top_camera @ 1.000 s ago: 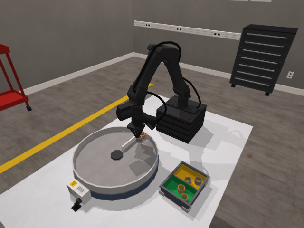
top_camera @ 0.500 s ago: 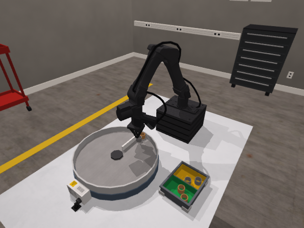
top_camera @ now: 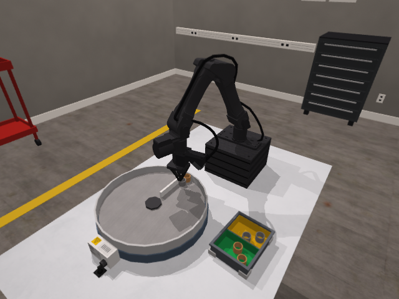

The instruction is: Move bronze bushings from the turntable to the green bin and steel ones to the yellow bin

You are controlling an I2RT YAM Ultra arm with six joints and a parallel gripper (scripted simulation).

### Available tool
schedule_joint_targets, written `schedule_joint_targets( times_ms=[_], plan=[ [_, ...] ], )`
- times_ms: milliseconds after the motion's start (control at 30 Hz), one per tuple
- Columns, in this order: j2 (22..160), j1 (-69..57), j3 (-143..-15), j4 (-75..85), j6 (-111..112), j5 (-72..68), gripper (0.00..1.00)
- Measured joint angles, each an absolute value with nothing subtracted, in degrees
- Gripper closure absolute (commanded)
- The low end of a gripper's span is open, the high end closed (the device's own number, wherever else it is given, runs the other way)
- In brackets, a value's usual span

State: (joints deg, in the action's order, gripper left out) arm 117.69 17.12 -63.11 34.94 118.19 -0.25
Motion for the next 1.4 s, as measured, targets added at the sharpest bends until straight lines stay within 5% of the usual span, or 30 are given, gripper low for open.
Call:
schedule_joint_targets(
  times_ms=[1400],
  plan=[
    [118.1, 17.1, -62.1, 33.7, 118.2, -0.3, 0.88]
  ],
)
